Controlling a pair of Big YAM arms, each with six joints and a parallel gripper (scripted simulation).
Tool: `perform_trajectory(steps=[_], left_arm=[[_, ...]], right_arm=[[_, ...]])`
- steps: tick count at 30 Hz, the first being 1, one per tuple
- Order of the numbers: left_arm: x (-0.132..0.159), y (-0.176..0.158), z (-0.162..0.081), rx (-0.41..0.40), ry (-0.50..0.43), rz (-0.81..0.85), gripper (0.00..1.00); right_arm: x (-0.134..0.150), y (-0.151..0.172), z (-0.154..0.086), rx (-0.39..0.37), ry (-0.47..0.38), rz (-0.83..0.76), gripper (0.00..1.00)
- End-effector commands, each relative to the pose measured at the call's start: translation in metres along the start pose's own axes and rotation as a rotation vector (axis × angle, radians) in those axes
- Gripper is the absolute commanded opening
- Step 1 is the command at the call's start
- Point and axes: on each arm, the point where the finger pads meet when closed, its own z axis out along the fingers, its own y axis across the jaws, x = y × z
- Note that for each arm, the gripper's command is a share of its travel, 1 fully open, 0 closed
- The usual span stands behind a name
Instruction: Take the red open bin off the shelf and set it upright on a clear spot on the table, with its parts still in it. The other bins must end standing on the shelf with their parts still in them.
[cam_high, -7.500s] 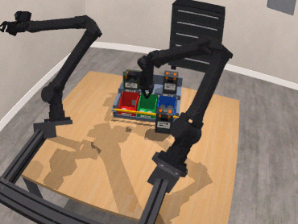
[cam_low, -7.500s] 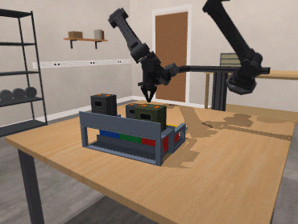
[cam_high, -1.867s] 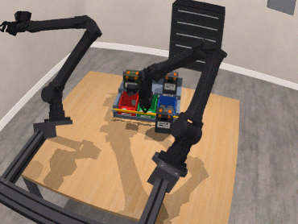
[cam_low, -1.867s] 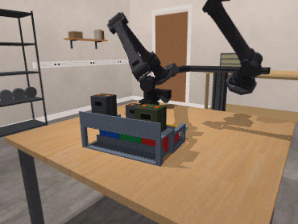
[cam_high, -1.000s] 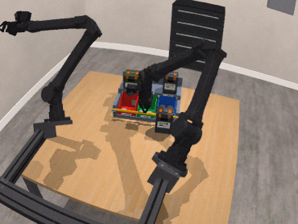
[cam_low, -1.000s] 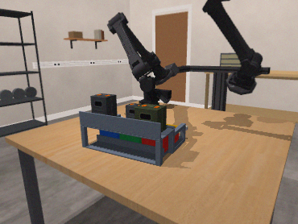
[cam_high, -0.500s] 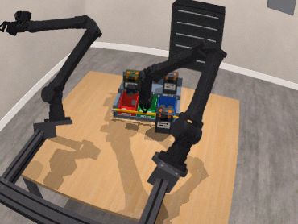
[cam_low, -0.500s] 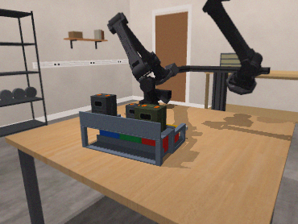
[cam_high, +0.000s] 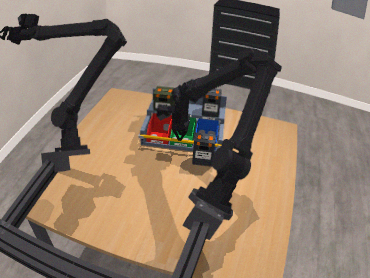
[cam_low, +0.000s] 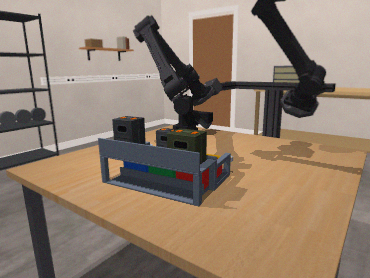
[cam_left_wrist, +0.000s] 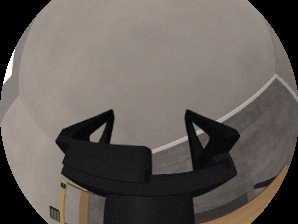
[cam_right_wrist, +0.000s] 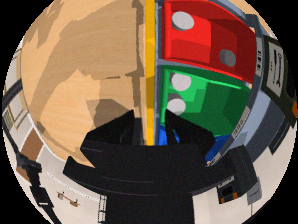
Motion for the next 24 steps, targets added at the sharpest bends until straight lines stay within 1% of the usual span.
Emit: perform_trajectory(steps=[1,24], left_arm=[[-0.0397,0.0048,-0.0040,-0.008,-0.051,-0.005,1.00],[-0.0397,0.0048,-0.0040,-0.008,-0.051,-0.005,1.00]], right_arm=[[-0.0010,-0.0119,-0.0027,0.024,-0.013,0.014,0.43],[-0.0016,-0.0195,-0.0045,0.034,-0.016,0.021,0.43]])
